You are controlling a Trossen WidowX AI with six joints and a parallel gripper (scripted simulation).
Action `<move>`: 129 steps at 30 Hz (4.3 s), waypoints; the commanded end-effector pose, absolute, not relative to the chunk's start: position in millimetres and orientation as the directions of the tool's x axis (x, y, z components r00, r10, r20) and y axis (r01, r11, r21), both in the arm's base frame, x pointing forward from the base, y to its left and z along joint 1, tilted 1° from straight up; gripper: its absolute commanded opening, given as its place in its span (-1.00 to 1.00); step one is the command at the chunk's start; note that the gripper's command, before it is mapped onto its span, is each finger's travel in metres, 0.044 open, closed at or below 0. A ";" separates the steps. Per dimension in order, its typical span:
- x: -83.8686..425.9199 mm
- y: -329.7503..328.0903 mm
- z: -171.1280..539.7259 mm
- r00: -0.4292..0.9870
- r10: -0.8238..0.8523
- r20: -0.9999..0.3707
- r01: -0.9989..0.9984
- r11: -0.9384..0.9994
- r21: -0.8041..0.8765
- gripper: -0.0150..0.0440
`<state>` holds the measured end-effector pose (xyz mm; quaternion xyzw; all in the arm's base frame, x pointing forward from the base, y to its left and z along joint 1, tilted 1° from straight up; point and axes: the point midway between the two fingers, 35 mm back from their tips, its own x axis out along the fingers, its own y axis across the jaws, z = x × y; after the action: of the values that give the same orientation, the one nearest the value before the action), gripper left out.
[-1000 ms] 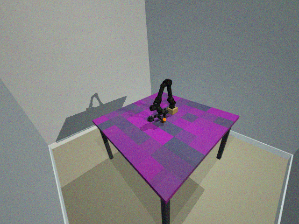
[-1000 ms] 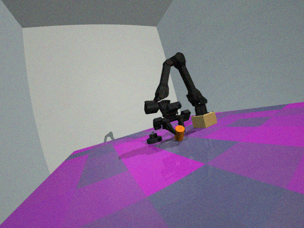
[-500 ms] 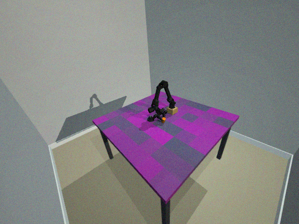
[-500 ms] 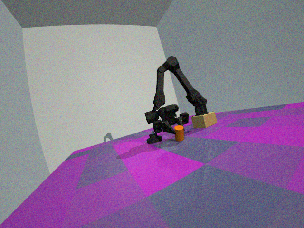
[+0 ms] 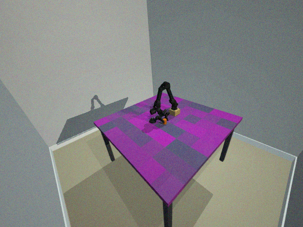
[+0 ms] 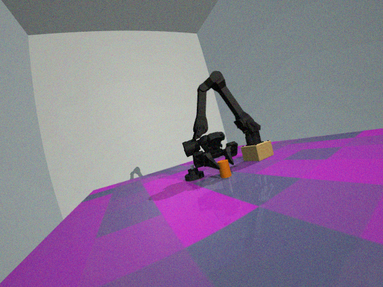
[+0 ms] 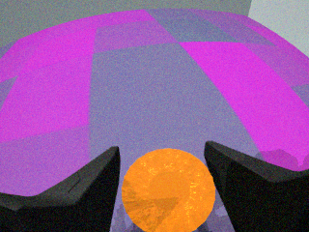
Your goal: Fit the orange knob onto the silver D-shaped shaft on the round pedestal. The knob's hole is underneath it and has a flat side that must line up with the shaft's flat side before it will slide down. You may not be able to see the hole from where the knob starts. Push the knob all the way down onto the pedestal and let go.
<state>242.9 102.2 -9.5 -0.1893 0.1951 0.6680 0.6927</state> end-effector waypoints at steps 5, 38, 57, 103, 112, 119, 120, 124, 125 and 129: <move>243.0 102.2 -9.4 0.032 0.852 -0.523 -0.999 0.036 -0.002 0.39; 242.7 103.0 71.0 0.032 0.852 -0.523 -0.999 0.036 -0.002 1.00; 242.0 105.6 92.4 0.013 0.000 -1.000 -0.999 0.037 -0.012 1.00; 241.3 107.1 90.3 0.013 0.000 -1.000 0.512 0.859 0.006 1.00; 240.9 108.0 59.9 0.012 0.000 -1.000 0.512 0.859 0.006 1.00; 241.6 107.2 52.5 0.012 0.000 -1.000 0.512 0.859 0.006 1.00; 242.4 106.4 47.1 0.012 0.000 -1.000 0.512 0.859 0.006 1.00; 243.0 105.6 42.3 0.012 0.000 -1.000 0.512 0.859 0.006 1.00; 243.0 105.6 42.3 0.012 0.000 -1.000 0.512 0.859 0.006 1.00; 243.5 105.9 38.1 0.012 0.000 -1.000 0.512 0.859 0.006 1.00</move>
<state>245.1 107.8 45.5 0.1948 0.6740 -0.1830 0.6887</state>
